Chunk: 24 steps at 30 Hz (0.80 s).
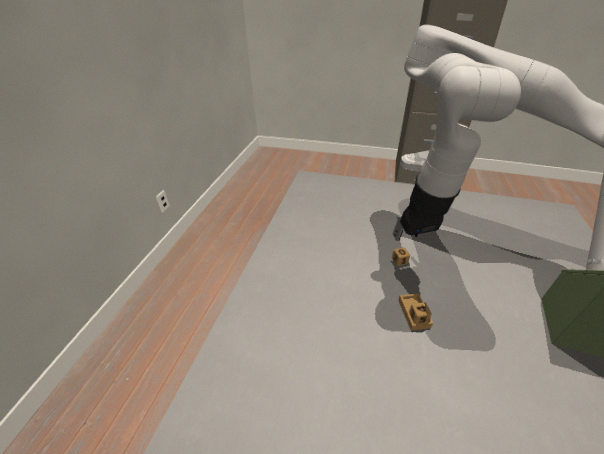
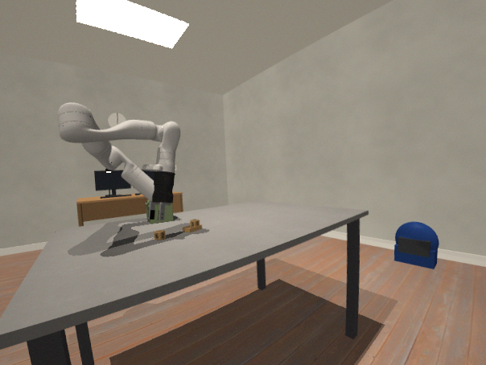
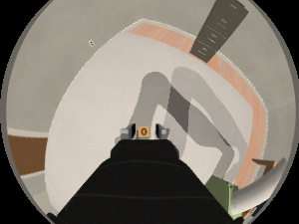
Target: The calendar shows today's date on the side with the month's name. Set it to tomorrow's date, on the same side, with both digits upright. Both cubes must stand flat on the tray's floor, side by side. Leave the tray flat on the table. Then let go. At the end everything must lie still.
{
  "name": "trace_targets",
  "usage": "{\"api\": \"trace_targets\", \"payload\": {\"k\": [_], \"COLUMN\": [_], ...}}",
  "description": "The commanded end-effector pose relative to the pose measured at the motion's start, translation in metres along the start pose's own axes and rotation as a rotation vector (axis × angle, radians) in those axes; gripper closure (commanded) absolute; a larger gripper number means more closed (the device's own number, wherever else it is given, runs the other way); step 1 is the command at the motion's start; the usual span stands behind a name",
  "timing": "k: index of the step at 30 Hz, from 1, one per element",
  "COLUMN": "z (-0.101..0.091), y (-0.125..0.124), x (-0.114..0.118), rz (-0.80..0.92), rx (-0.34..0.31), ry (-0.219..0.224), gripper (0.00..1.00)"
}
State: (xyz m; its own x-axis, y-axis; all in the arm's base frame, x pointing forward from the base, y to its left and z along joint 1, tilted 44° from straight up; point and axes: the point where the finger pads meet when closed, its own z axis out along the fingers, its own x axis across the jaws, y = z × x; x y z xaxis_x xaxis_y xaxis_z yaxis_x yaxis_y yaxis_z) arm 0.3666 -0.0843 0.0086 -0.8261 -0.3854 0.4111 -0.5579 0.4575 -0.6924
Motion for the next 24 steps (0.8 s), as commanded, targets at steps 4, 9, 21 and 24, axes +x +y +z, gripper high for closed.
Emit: {"api": "trace_targets", "payload": {"k": [4,9,21,24], "z": [-0.0050,-0.0053,-0.0030,-0.0037], "y": [0.0068,0.0067,0.0096,0.0098], "x": [-0.0039,-0.0041,-0.0030,-0.0034], "rz": [-0.023,-0.023,-0.022,-0.021], "rx": [0.071,0.081,0.231,0.297], "ry": [-0.017,-0.019,-0.010,-0.016], "gripper": [0.13,0.13,0.13,0.13]}}
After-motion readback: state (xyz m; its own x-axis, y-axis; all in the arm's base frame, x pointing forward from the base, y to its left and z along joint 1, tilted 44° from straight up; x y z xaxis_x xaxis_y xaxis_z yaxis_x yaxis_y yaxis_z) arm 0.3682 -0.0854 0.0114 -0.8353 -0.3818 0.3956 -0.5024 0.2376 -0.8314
